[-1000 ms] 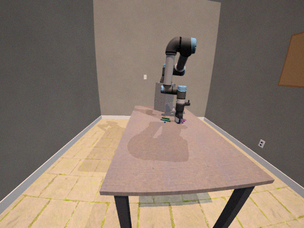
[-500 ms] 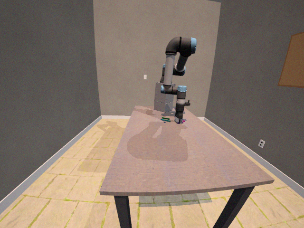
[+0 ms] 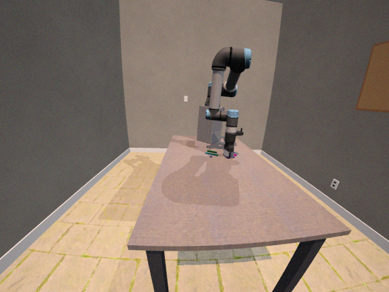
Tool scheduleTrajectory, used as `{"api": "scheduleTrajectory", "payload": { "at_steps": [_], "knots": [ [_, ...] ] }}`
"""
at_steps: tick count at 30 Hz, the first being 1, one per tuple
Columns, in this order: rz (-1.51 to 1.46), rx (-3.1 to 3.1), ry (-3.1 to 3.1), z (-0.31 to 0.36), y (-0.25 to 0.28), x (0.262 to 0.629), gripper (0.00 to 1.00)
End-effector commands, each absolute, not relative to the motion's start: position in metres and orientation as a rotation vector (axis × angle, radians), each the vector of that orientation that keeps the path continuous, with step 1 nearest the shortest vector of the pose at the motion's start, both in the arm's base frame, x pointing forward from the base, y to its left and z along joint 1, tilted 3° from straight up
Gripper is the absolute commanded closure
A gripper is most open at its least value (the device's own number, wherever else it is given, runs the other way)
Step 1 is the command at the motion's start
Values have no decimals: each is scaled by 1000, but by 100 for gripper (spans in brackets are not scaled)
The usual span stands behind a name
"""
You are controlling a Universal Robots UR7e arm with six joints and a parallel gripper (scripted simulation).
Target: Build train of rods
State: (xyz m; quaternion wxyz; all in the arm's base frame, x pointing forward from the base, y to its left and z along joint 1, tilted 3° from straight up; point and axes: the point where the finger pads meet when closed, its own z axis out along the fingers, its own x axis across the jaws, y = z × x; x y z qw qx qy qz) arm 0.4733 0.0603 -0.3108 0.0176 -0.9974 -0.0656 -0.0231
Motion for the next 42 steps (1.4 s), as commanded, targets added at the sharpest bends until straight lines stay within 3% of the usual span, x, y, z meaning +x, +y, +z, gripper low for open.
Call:
{"api": "scheduleTrajectory", "payload": {
  "at_steps": [1,30,42],
  "knots": [
    [-74,-3099,-204,-310,60,474,76],
    [-74,-3099,-204,-218,57,470,76],
    [-74,-3099,-204,-211,56,469,76]
  ]
}}
